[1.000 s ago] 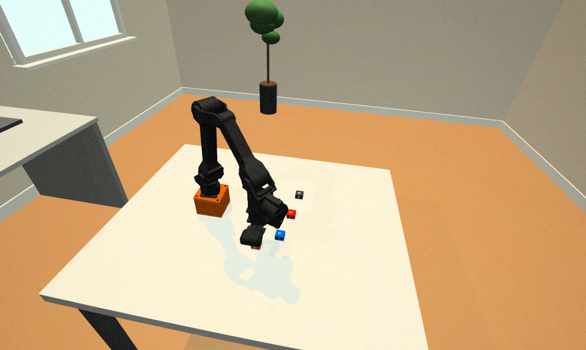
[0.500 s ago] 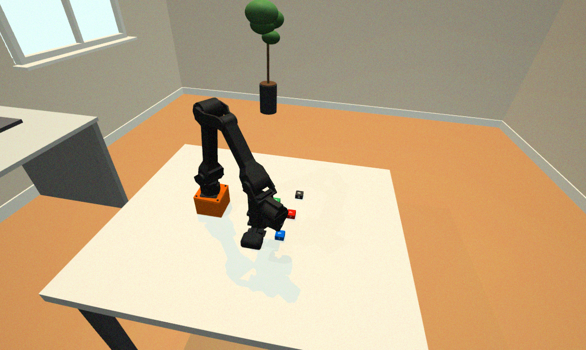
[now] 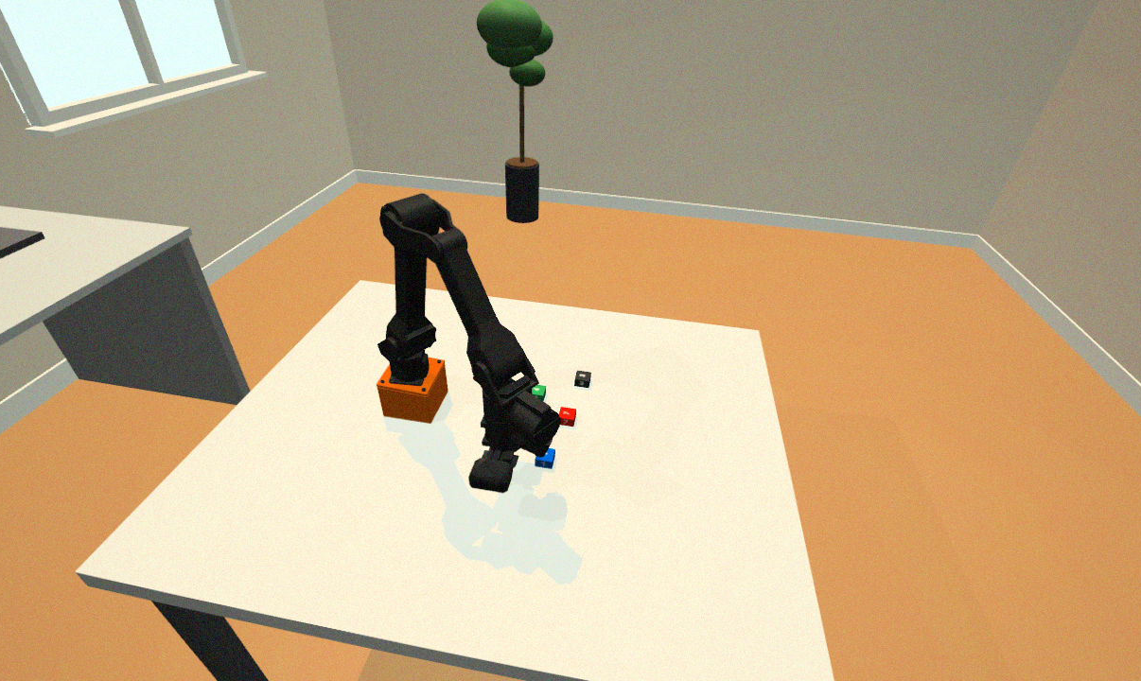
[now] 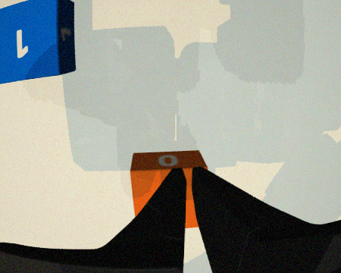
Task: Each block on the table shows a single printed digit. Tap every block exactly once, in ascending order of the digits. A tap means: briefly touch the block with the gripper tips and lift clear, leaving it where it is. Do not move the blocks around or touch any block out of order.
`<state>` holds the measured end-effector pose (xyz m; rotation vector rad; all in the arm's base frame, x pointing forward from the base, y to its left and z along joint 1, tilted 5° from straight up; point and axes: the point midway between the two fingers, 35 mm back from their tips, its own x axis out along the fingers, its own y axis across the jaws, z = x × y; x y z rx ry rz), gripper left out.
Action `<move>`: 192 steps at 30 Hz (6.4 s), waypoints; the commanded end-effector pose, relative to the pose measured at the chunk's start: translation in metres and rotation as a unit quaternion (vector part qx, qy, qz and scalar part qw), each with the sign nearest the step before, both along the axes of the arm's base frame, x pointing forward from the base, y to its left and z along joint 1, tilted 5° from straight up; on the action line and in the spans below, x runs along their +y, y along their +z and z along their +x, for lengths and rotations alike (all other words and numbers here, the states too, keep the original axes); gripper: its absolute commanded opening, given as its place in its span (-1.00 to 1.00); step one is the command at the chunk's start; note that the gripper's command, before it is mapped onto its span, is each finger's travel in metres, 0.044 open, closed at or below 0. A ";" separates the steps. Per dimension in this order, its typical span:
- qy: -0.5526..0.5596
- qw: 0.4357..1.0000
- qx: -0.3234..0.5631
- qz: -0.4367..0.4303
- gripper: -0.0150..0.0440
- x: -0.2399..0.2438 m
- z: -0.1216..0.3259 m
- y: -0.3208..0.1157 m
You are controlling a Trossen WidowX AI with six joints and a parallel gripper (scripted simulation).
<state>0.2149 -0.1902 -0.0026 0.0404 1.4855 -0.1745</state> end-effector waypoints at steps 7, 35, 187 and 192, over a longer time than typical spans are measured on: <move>0.002 1.000 0.001 0.005 -0.42 0.004 -0.003 0.027; 0.002 1.000 -0.003 0.007 -0.42 0.061 0.069 0.110; 0.003 1.000 -0.003 0.017 -0.42 0.259 0.066 0.099; 0.003 1.000 -0.002 0.017 -0.42 0.248 0.042 0.095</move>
